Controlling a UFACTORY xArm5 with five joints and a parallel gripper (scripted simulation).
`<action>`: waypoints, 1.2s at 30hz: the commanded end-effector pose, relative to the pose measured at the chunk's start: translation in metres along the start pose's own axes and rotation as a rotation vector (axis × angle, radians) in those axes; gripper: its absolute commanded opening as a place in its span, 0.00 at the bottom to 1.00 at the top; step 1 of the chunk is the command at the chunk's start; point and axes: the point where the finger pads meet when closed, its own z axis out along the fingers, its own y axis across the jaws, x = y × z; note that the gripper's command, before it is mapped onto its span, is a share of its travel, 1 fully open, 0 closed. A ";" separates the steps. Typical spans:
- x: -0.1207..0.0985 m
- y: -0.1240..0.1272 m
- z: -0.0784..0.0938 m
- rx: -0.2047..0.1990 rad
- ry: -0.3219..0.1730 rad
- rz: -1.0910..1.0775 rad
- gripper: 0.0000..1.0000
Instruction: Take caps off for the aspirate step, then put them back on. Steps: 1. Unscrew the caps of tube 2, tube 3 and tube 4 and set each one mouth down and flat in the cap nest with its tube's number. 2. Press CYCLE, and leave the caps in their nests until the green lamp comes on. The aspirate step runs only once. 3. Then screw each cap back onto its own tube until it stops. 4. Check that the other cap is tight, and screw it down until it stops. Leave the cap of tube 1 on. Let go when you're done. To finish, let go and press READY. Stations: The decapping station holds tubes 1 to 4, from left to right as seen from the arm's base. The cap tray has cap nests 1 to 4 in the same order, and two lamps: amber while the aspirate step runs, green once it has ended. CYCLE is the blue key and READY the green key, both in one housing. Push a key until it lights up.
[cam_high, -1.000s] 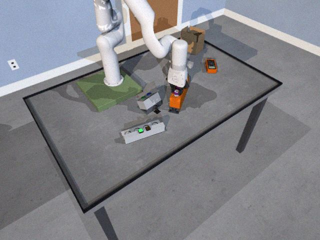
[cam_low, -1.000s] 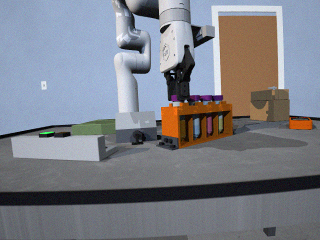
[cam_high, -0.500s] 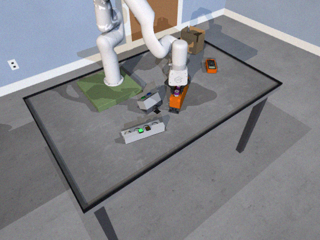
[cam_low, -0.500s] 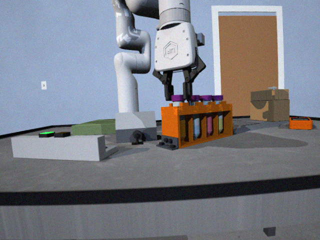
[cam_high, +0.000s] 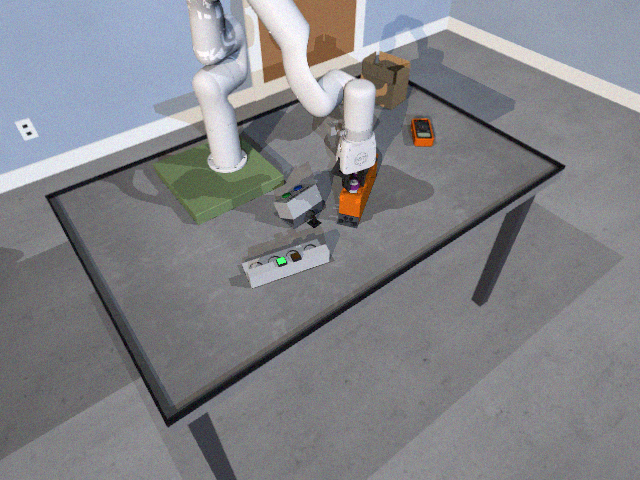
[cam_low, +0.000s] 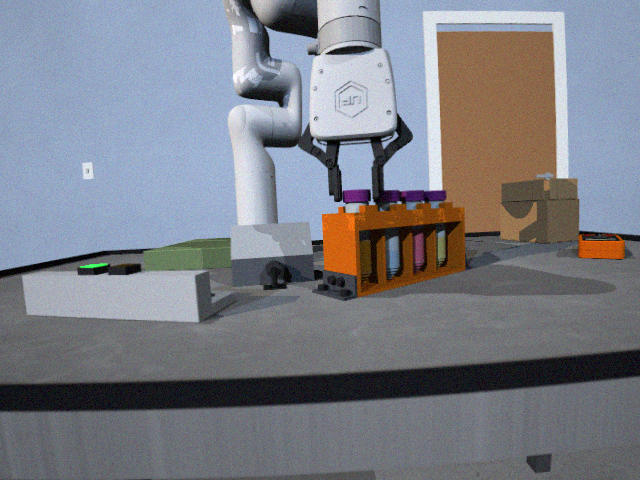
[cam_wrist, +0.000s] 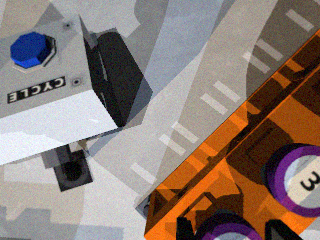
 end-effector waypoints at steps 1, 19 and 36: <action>-0.001 0.001 -0.001 -0.003 -0.002 -0.006 0.00; -0.001 0.001 -0.001 -0.003 -0.002 0.244 0.00; -0.001 0.001 0.000 -0.004 0.000 0.956 0.00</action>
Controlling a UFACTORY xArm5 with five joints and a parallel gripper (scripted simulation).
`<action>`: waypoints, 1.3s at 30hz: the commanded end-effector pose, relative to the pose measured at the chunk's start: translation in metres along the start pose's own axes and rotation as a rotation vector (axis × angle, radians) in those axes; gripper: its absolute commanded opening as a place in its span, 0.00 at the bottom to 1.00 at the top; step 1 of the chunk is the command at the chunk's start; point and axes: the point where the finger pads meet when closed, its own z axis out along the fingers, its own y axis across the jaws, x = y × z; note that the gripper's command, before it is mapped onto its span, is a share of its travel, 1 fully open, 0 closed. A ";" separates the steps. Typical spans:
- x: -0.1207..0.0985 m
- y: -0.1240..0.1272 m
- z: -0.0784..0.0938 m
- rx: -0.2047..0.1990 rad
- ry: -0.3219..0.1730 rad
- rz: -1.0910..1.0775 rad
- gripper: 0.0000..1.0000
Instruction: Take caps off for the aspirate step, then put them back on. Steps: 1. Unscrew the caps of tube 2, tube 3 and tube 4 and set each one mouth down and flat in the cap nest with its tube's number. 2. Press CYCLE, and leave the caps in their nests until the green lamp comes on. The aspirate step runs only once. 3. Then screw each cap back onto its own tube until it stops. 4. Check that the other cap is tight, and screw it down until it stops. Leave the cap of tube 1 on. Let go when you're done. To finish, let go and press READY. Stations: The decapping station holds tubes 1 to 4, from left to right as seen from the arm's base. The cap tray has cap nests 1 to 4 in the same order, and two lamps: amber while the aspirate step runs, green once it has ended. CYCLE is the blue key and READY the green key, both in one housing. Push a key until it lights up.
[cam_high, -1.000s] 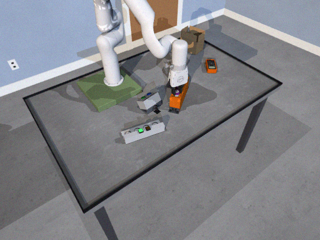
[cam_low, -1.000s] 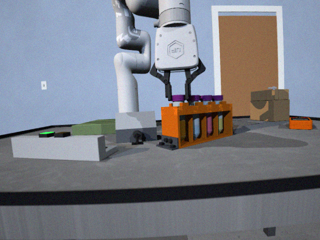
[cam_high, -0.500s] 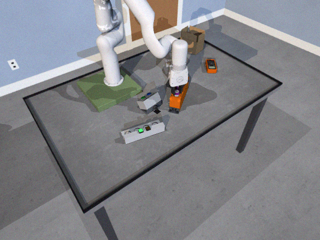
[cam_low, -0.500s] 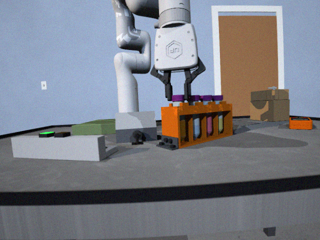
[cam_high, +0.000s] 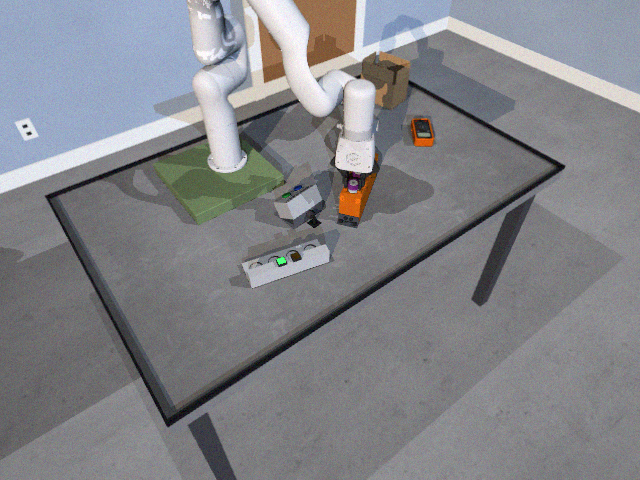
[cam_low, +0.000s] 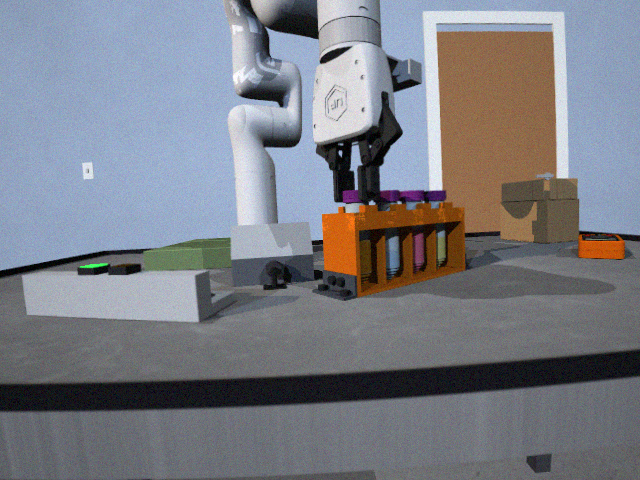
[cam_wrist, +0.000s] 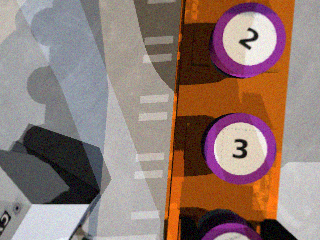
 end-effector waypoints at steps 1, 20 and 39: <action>0.000 0.001 -0.001 -0.004 0.001 0.279 0.00; 0.000 0.001 0.000 -0.003 0.002 0.849 0.00; 0.000 0.001 -0.001 -0.004 0.002 0.599 0.46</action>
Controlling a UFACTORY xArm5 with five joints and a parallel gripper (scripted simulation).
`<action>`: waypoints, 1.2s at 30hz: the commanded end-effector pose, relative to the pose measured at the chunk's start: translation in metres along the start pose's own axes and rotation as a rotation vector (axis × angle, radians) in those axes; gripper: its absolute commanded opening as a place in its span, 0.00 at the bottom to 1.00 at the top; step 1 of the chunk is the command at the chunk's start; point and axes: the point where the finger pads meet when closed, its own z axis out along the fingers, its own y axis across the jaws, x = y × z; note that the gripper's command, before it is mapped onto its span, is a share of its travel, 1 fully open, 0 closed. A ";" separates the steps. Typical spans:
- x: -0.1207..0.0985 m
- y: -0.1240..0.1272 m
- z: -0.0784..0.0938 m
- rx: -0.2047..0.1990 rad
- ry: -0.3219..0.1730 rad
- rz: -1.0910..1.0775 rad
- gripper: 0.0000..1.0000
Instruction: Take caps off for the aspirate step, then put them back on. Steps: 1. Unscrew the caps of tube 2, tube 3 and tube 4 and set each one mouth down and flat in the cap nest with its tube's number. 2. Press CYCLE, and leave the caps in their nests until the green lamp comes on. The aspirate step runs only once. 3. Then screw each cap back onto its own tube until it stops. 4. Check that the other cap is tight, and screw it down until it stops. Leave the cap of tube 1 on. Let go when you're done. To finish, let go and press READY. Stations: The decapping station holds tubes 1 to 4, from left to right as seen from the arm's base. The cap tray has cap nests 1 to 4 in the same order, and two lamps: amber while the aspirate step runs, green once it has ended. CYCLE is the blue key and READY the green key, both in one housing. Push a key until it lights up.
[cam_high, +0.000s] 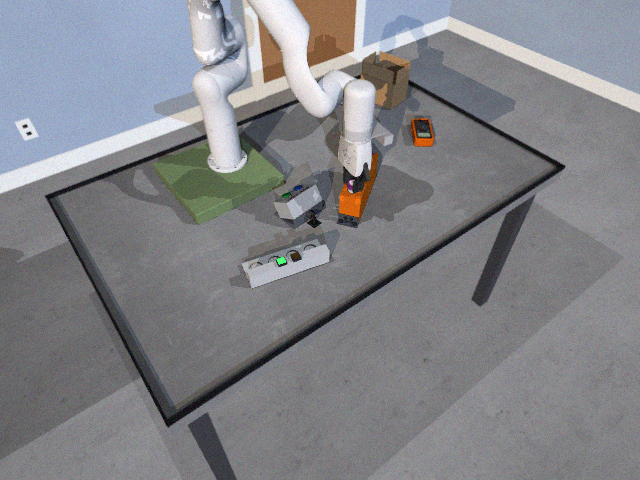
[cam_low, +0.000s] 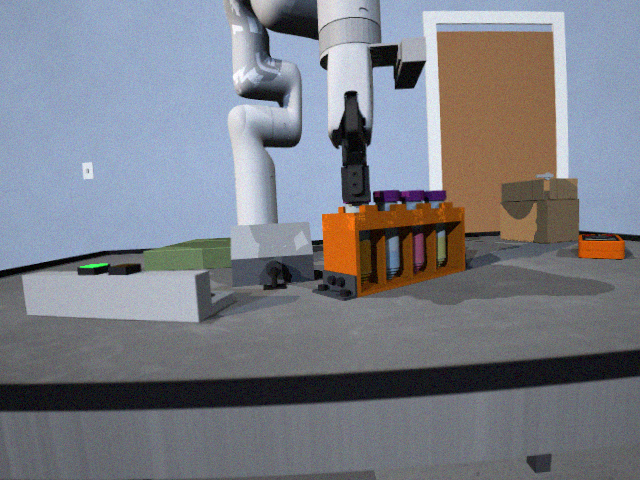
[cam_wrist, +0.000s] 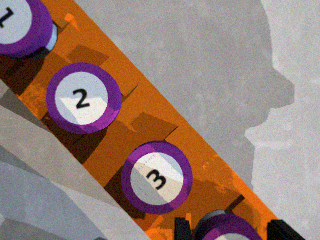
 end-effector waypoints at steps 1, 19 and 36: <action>0.001 0.001 -0.002 -0.003 0.003 -0.279 0.46; 0.001 0.001 -0.002 -0.004 0.002 -1.005 0.46; 0.001 0.001 -0.002 -0.004 0.002 -1.108 0.00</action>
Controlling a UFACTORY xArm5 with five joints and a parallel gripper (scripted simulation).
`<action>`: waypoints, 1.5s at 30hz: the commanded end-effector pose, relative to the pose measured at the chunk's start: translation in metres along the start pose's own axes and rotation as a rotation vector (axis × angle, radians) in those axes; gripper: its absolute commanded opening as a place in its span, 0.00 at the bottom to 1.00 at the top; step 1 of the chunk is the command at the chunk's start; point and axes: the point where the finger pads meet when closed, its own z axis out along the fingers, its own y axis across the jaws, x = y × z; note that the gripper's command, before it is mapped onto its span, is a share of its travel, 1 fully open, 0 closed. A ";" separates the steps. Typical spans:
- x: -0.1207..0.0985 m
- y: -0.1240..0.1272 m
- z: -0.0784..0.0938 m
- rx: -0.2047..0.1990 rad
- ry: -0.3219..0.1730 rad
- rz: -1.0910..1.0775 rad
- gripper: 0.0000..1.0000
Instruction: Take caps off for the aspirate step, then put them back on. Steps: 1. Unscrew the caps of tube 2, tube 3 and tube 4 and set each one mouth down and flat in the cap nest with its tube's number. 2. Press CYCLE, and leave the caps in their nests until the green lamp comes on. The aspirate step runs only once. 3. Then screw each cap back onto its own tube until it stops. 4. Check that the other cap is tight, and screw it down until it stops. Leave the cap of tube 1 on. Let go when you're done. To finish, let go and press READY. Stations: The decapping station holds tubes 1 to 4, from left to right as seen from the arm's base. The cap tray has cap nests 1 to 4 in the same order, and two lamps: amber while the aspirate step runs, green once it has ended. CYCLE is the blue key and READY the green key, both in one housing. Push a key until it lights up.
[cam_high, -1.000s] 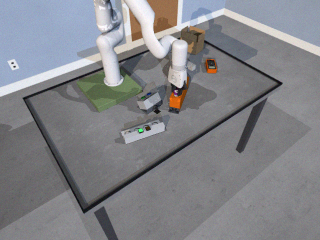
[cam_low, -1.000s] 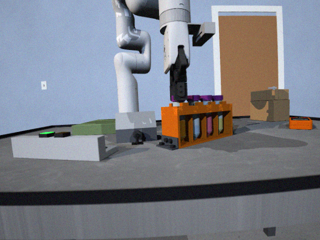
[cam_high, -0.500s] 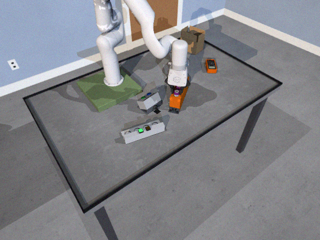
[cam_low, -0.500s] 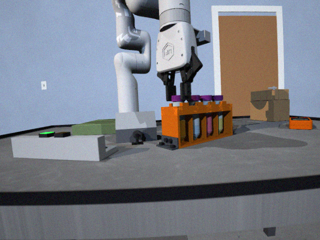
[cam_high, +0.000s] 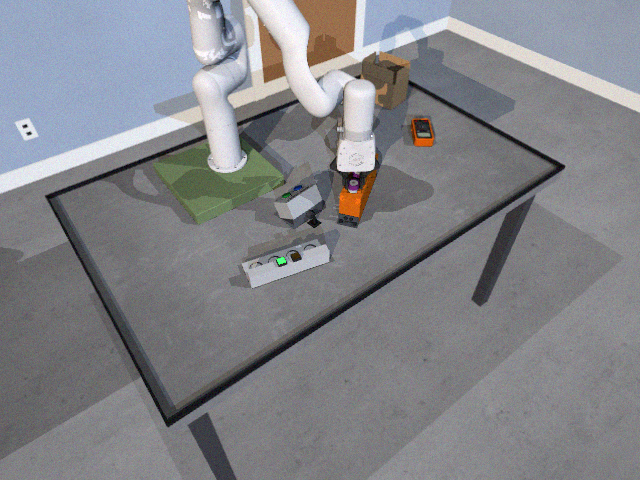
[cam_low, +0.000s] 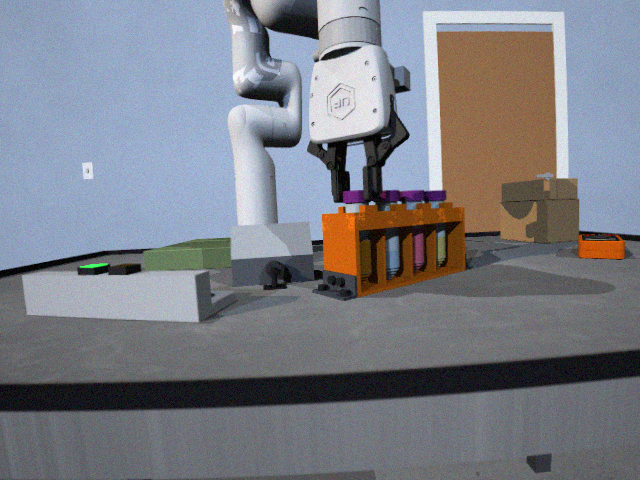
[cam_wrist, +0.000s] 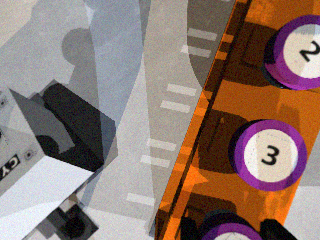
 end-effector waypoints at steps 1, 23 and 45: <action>-0.001 0.001 -0.001 -0.004 0.000 -0.002 0.00; -0.001 0.001 -0.001 -0.004 0.001 0.635 0.00; -0.001 0.001 -0.004 -0.004 0.001 0.683 0.46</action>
